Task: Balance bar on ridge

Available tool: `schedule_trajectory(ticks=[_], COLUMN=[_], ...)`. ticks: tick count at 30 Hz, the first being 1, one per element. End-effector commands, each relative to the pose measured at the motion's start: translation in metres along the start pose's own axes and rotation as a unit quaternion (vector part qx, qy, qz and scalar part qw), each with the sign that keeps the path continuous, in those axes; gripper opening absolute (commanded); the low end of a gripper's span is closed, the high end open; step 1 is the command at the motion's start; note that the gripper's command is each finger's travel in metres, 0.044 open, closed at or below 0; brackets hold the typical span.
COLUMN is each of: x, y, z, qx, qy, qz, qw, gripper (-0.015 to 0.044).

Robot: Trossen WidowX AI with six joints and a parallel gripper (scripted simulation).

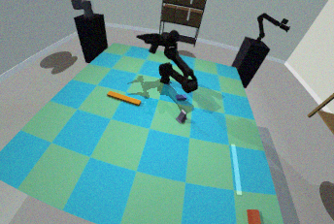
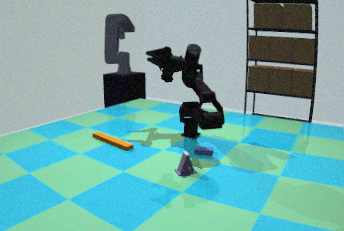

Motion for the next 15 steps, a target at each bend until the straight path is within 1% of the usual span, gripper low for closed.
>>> schedule_trajectory(ticks=[1,3,4,15], x=[0.000,0.002,0.003,0.022], y=[0.000,0.002,0.003,0.015], z=[0.000,-0.002,-0.004,-0.017], qx=[0.002,0.015,0.025,0.136], qy=[0.000,0.001,0.001,-0.012], qz=[0.000,-0.002,-0.003,-0.008], qw=[1.000,1.000,1.000,0.991], gripper=[0.0374,0.0321,0.0315,0.0315])
Point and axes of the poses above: the point midway between the two fingers, 35 mm back from their tips, its own x axis out along the fingers, its own y axis across the jaws, z = x × y, the point moved 10 cm from there along -x, back along the fingers, and after that the axes turned 8 degrees about -x, right-handed, at the moved point
